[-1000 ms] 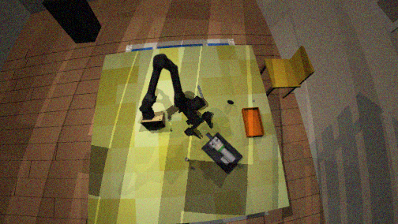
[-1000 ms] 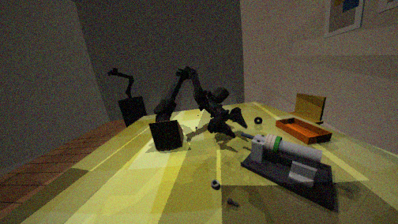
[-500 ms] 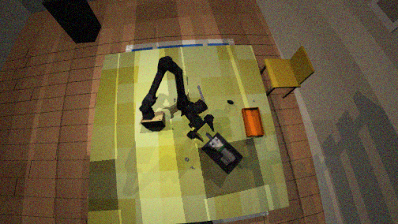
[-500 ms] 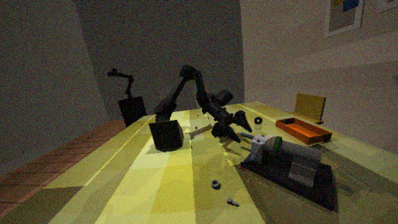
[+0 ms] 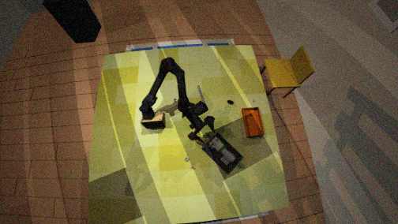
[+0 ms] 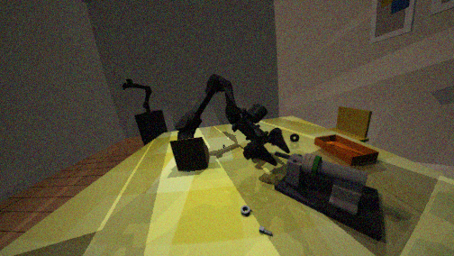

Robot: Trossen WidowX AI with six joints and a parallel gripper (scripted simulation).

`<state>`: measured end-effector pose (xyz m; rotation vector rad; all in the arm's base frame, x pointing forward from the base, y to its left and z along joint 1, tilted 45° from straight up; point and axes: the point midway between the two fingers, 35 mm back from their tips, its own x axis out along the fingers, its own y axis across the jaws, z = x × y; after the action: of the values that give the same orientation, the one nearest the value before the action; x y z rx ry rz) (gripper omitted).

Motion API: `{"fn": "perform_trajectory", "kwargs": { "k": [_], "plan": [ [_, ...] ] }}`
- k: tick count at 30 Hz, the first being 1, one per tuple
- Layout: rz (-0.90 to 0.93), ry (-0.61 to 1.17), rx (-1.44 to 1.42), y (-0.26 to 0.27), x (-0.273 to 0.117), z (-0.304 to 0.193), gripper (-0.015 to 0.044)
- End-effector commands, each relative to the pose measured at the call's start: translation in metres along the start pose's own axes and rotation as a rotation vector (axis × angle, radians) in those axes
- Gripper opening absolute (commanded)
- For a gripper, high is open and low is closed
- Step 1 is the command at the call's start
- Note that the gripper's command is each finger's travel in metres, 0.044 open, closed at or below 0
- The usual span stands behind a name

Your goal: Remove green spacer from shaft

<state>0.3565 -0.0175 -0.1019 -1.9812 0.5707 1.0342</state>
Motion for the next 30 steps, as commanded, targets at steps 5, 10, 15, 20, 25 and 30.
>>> {"fn": "perform_trajectory", "kwargs": {
  "k": [5, 10, 15, 20, 25, 30],
  "plan": [
    [-0.002, 0.002, 0.001, -0.0009, 0.0008, -0.0005, 0.0440],
    [-0.002, 0.002, 0.001, -0.0009, 0.0008, -0.0005, 0.0440],
    [-0.002, 0.002, 0.001, -0.0009, 0.0008, -0.0005, 0.0440],
    [-0.002, 0.002, 0.001, -0.0009, 0.0008, -0.0005, 0.0440],
    [-0.002, 0.002, 0.001, -0.0009, 0.0008, -0.0005, 0.0440],
    [-0.002, 0.002, 0.001, -0.0010, 0.0033, -0.0006, 0.0440]
  ]
}}
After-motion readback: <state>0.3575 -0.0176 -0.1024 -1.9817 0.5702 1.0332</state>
